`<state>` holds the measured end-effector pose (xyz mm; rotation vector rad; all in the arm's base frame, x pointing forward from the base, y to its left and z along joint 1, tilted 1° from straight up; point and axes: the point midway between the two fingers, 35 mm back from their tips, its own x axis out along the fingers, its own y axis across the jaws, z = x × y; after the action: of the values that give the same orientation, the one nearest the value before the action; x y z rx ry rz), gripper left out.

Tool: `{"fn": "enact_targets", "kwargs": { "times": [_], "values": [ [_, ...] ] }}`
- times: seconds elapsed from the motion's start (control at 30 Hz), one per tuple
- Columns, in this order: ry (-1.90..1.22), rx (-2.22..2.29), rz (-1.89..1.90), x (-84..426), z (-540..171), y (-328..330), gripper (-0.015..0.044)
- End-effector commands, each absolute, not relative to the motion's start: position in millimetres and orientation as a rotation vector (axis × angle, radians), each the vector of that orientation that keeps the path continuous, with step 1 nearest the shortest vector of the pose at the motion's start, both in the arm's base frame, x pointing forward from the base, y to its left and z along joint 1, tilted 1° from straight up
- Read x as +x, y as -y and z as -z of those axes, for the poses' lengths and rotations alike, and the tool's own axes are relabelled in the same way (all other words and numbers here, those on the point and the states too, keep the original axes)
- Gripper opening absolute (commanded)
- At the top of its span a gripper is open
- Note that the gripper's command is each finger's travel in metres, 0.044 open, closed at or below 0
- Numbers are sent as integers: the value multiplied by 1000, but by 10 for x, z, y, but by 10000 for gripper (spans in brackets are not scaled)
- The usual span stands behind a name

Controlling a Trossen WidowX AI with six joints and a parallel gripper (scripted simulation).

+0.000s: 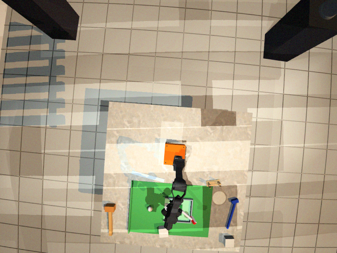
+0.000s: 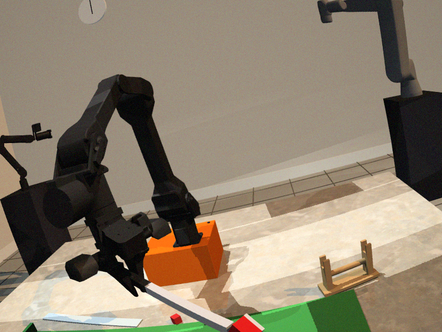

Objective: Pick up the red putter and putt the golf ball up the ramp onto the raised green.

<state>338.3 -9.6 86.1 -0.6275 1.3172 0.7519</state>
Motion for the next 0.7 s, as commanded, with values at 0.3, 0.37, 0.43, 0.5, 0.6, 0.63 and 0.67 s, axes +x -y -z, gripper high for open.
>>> {"fn": "enact_targets", "kwargs": {
  "times": [0.3,0.37,0.43,0.5,0.6,0.63,0.67],
  "values": [
    [-1410,-439,-495,3376,-918,958,0],
    [-1424,-409,-457,3352,-923,1092,0],
    [-1437,-379,-418,3323,-927,1224,0],
    [-1450,-348,-379,3289,-932,1356,0],
    [-1468,-302,-321,3228,-938,1552,0],
    [-1474,-286,-302,3205,-940,1616,0],
    [-1479,-271,-283,3180,-943,1681,0]
  ]
}}
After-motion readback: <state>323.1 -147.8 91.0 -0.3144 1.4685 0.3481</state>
